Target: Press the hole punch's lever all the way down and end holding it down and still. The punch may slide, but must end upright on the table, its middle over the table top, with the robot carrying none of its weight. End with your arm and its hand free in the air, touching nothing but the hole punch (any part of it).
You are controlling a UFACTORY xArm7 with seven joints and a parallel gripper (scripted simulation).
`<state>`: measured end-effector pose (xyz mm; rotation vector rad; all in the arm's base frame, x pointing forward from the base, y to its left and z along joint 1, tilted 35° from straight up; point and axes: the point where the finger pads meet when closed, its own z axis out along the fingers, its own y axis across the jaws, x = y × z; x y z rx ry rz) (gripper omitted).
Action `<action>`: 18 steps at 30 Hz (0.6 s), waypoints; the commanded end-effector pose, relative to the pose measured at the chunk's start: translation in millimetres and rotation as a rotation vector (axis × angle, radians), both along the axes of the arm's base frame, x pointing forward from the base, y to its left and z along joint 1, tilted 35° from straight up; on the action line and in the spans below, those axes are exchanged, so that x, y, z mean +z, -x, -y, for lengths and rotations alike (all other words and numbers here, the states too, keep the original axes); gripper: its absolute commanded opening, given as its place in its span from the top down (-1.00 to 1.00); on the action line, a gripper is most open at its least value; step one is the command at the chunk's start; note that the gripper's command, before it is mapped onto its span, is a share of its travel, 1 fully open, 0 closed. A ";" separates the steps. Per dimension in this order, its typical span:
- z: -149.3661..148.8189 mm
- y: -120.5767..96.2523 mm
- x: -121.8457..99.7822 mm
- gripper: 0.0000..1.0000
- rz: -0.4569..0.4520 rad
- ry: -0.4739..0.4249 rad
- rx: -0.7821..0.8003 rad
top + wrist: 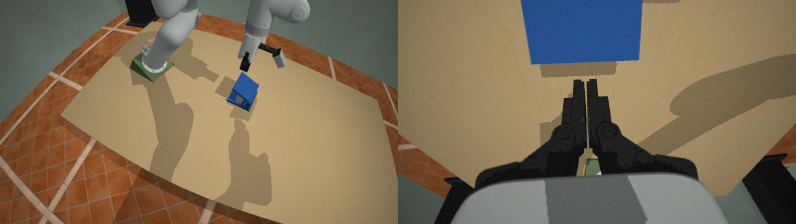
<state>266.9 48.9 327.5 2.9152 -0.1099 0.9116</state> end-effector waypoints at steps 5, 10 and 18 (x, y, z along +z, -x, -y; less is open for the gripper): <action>-0.3 -0.2 1.1 1.00 0.003 0.000 0.001; -0.2 -0.9 0.1 1.00 0.003 0.000 0.001; 0.2 -3.3 -3.2 1.00 0.002 0.000 0.001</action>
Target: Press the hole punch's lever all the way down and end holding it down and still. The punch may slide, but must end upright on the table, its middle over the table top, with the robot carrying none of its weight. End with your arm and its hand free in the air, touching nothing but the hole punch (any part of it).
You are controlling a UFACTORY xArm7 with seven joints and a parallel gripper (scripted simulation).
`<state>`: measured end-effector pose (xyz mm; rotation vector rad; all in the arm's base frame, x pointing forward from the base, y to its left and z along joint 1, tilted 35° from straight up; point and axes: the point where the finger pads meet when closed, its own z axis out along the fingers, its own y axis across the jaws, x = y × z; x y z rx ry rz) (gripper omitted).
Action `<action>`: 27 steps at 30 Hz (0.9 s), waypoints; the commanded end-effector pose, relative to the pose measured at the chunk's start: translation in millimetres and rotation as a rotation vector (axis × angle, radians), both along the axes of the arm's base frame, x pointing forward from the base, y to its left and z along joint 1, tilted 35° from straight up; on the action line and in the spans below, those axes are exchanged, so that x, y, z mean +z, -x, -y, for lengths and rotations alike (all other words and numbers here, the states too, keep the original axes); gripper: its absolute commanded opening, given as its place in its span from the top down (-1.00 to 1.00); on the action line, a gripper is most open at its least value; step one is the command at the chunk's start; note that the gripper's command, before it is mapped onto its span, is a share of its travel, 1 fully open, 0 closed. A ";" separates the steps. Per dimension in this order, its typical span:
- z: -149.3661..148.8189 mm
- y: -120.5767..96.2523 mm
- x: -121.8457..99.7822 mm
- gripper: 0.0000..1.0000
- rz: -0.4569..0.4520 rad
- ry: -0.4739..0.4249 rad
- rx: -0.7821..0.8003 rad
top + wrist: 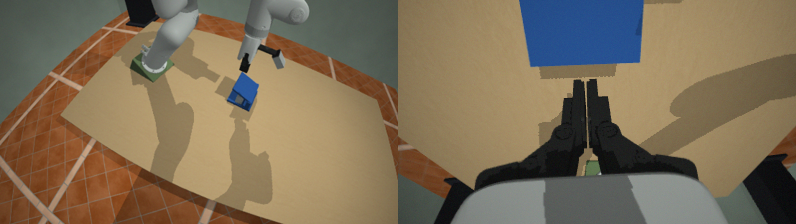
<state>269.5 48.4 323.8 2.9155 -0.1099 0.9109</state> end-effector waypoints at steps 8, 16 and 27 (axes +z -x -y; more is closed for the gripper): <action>0.8 -7.0 -8.2 1.00 0.003 0.000 0.001; 2.1 -14.4 -18.5 1.00 0.003 0.000 0.001; 3.8 -24.9 -33.0 1.00 0.003 0.000 0.001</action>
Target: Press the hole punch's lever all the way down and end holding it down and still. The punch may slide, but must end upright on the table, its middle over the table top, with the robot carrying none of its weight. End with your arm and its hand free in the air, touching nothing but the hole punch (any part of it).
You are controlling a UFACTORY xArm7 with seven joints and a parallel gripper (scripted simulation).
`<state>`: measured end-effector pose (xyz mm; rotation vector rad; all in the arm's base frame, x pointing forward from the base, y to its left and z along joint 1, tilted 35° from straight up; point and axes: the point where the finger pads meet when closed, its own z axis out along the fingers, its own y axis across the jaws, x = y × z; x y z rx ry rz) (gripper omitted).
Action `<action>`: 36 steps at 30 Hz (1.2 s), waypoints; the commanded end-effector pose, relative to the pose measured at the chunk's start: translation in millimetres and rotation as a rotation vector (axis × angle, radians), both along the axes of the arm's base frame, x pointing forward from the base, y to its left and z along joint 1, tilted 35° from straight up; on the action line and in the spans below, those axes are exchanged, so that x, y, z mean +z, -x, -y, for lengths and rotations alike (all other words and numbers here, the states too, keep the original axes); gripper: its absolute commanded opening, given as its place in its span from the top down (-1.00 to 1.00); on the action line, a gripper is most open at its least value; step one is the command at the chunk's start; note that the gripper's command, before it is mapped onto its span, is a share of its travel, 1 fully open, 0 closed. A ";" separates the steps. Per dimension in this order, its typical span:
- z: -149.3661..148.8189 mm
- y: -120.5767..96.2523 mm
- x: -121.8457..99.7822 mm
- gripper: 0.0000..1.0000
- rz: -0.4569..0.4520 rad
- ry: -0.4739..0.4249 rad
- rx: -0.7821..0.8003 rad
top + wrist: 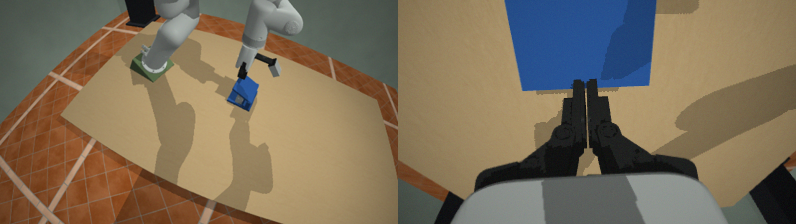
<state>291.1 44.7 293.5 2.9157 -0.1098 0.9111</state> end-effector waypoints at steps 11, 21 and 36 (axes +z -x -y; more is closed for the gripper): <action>1.2 -9.5 -11.4 1.00 0.003 0.000 0.001; 1.5 -11.5 -14.2 1.00 0.003 0.000 0.001; 1.5 -11.6 -14.3 1.00 0.003 0.000 0.001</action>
